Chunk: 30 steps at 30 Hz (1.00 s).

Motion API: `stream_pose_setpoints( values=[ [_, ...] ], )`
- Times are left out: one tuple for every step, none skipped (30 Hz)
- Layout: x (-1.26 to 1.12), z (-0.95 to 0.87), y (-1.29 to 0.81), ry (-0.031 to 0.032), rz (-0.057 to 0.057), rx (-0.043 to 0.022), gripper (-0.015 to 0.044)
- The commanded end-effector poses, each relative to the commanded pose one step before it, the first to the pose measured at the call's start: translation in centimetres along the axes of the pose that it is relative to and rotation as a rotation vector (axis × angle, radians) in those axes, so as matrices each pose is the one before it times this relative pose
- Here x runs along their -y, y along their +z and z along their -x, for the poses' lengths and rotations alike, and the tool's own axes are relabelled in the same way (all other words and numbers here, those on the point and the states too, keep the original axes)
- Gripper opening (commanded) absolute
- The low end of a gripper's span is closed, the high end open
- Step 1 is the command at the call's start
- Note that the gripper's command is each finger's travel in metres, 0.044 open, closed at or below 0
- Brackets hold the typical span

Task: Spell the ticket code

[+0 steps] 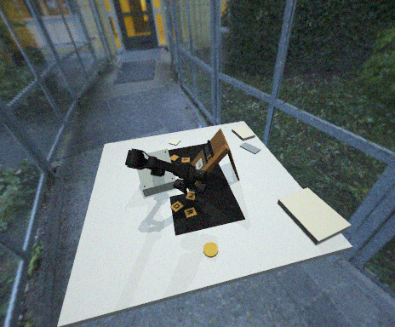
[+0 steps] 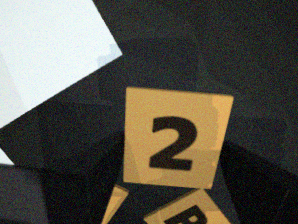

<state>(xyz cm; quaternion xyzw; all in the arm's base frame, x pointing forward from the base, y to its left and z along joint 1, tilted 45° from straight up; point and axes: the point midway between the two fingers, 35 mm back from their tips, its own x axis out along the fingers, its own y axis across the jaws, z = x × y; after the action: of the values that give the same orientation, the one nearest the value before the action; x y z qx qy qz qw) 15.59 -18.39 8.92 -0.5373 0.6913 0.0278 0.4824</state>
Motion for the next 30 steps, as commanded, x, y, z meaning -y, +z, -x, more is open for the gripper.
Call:
stream_pose_setpoints(
  values=[
    [1.253,0.427,0.562,-0.04247,-0.0287,0.03133,0.0],
    [0.325,0.102,0.184,-0.0118,-0.0073,0.00894,0.0],
    [0.358,0.116,0.222,-0.01331,-0.0066,0.01032,0.0],
    [0.419,0.136,0.265,-0.01557,-0.0077,0.01227,0.0],
    [0.444,0.144,0.287,-0.01645,-0.0081,0.01319,0.0],
    [0.445,0.143,0.294,-0.01642,-0.0081,0.01342,0.0],
    [0.444,0.142,0.301,-0.01633,-0.008,0.0136,0.0],
    [0.442,0.141,0.307,-0.01625,-0.0079,0.01377,0.0],
    [0.441,0.14,0.313,-0.01616,-0.0079,0.01395,0.0],
    [0.44,0.139,0.319,-0.01607,-0.0078,0.01413,0.0],
    [0.439,0.138,0.325,-0.01598,-0.0077,0.0143,0.0],
    [0.437,0.137,0.331,-0.01589,-0.0077,0.01447,0.0],
    [0.408,0.126,0.316,-0.01478,-0.0071,0.01369,0.0],
    [0.353,0.108,0.279,-0.01277,-0.0061,0.01201,0.0],
    [0.337,0.103,0.271,-0.01218,-0.0059,0.01162,0.0],
    [0.336,0.102,0.275,-0.01212,-0.0058,0.01171,0.0],
    [0.335,0.101,0.278,-0.01206,-0.0058,0.01181,0.0],
    [0.334,0.1,0.282,-0.012,-0.0058,0.01191,0.0],
    [0.333,0.099,0.285,-0.01193,-0.0057,0.01201,0.0],
    [0.332,0.098,0.289,-0.01187,-0.0057,0.0121,0.0],
    [0.331,0.097,0.292,-0.01181,-0.0057,0.0122,0.0],
    [0.329,0.096,0.295,-0.01174,-0.0056,0.01229,0.0],
    [0.362,0.105,0.33,-0.01288,-0.0062,0.01366,0.0],
    [0.409,0.119,0.379,-0.01452,-0.007,0.01564,0.0],
    [0.409,0.118,0.386,-0.0145,-0.007,0.01587,0.0],
    [0.407,0.116,0.391,-0.01439,-0.0069,0.01601,0.0],
    [0.405,0.115,0.396,-0.01428,-0.0069,0.01615,0.0],
    [0.403,0.113,0.401,-0.01417,-0.0069,0.01628,0.0],
    [0.4,0.111,0.409,-0.01401,-0.0068,0.01642,0.0],
    [0.395,0.109,0.42,-0.01373,-0.0067,0.01655,0.0]
  ],
)
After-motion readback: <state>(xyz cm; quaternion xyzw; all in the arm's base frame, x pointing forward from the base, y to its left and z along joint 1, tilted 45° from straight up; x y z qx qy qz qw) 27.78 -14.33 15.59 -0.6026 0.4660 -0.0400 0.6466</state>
